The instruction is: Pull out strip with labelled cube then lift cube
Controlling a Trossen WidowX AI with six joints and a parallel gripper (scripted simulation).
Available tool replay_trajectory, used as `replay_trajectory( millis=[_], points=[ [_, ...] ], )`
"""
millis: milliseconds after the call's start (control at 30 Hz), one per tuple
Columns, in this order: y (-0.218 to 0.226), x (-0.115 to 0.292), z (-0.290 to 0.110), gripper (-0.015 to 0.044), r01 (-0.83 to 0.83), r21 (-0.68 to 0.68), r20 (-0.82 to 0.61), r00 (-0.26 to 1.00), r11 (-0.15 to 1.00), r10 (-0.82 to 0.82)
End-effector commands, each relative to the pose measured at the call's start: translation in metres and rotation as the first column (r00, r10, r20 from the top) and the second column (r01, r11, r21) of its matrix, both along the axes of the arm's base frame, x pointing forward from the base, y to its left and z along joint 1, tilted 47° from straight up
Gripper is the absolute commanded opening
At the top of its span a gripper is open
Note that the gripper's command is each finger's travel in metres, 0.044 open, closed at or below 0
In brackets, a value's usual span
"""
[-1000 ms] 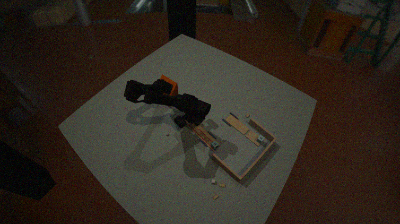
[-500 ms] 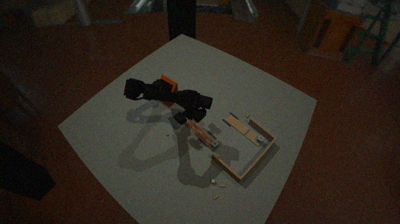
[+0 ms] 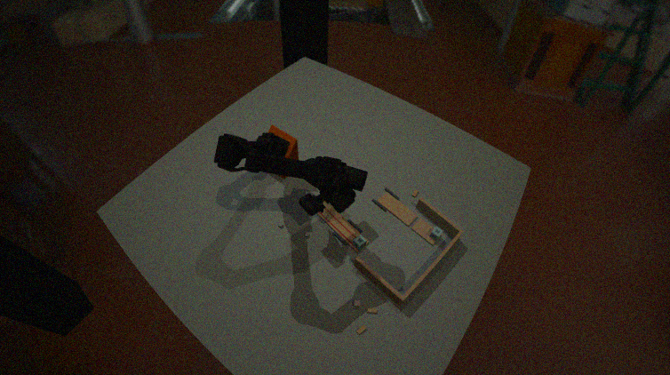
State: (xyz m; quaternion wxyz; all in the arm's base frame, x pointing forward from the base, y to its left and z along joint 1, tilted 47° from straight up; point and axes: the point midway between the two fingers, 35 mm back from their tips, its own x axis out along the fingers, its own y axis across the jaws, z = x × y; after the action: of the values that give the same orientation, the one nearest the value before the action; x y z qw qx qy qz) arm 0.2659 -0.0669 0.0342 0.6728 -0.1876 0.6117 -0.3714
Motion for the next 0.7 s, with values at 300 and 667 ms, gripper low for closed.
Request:
replay_trajectory(
  millis=[300, 667],
  points=[
    [-0.005, 0.048, 0.013, 0.0440, 0.001, -0.005, -0.002, 1.000, 1.000, -0.001],
    [-0.009, 0.090, 0.025, 0.0440, 0.001, -0.005, 0.000, 1.000, 1.000, -0.001]
  ],
)
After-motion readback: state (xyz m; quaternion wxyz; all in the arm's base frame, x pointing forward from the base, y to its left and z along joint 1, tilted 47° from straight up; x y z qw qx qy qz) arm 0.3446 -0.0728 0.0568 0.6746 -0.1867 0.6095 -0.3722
